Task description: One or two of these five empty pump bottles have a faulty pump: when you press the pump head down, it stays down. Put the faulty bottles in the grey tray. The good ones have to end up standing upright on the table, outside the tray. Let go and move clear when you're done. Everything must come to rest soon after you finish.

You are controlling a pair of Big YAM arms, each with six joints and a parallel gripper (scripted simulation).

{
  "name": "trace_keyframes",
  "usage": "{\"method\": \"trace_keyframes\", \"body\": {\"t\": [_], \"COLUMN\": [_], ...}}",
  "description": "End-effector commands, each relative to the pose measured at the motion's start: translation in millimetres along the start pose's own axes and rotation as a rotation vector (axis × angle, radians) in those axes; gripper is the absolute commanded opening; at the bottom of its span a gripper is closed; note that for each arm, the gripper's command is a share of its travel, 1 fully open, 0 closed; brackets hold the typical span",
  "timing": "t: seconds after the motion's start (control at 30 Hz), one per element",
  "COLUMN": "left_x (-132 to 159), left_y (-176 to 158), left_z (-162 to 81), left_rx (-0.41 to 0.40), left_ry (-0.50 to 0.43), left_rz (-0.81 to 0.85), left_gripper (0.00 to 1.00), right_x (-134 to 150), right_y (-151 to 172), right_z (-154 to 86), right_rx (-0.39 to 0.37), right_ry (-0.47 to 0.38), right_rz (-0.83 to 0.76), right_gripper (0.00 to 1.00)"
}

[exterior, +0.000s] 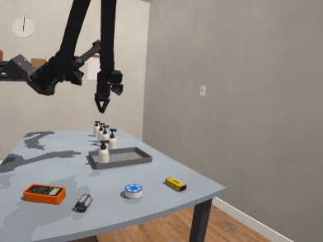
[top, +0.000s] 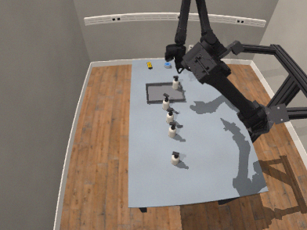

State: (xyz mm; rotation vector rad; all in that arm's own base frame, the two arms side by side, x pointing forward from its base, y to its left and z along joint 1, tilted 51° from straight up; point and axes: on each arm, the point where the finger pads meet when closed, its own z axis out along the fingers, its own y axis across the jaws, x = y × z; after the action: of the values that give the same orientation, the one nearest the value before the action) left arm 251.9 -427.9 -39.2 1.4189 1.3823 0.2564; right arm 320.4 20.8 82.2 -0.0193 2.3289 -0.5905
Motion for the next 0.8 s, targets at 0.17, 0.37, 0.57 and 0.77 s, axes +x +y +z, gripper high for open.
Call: {"method": "trace_keyframes", "body": {"t": [0.17, 0.37, 0.57, 0.77], "left_x": [-2.8, -2.8, -2.8, -2.8], "left_y": [5.2, 5.2, 5.2, 5.2], "left_z": [2.3, 2.3, 2.3, 2.3], "left_rx": [-0.014, -0.014, -0.014, -0.014], "left_ry": [-0.007, -0.007, -0.007, -0.007], "left_rz": [-0.010, -0.010, -0.010, -0.010], "left_gripper": [0.00, 0.00, 0.00, 0.00], "right_x": [-16.7, -21.5, -30.7, -36.9], "right_y": [68.5, 165.7, 278.2, 355.5], "right_z": [11.5, 26.1, 42.5, 53.5], "right_rx": [-0.003, 0.008, 0.012, 0.013], "right_ry": [-0.006, 0.007, 0.005, 0.002], "right_rz": [0.140, 0.174, 0.209, 0.232], "right_gripper": [0.51, 0.51, 0.51, 0.51]}}
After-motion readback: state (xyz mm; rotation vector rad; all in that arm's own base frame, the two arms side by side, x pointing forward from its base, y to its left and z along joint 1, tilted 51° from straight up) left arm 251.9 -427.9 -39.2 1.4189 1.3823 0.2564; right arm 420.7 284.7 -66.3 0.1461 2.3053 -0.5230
